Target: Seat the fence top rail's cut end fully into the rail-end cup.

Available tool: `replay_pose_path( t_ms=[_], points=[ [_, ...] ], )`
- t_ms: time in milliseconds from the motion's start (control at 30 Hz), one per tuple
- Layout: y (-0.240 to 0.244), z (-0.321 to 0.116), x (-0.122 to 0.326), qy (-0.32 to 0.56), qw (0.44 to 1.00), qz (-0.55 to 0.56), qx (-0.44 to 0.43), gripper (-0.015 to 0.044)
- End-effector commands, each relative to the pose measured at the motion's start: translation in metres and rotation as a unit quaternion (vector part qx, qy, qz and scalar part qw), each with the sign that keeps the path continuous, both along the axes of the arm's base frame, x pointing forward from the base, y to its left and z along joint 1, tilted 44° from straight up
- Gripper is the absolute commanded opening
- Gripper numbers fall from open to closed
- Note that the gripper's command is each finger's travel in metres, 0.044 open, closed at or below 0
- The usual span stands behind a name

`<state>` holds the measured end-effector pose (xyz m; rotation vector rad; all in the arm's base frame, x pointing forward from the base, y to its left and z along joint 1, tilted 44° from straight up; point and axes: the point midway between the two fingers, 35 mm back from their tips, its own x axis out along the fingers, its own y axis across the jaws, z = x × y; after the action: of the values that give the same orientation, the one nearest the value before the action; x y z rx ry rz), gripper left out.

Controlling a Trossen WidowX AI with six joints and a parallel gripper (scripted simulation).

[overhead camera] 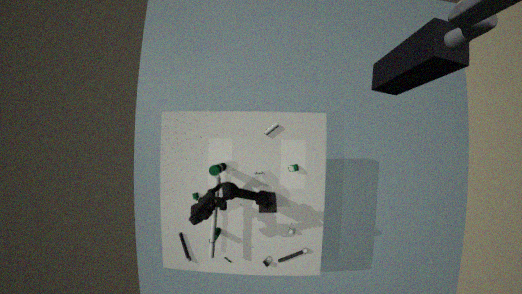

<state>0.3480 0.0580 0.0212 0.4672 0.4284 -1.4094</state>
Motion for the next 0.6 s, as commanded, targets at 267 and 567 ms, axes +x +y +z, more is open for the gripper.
replay_pose_path(
  t_ms=[267,567],
  points=[
    [-0.0042,0.0125,0.0027,-0.007,1.000,0.006,-0.003,0.0000],
    [-0.0066,0.0079,0.0013,0.001,1.000,0.000,-0.001,0.0000]
  ],
)
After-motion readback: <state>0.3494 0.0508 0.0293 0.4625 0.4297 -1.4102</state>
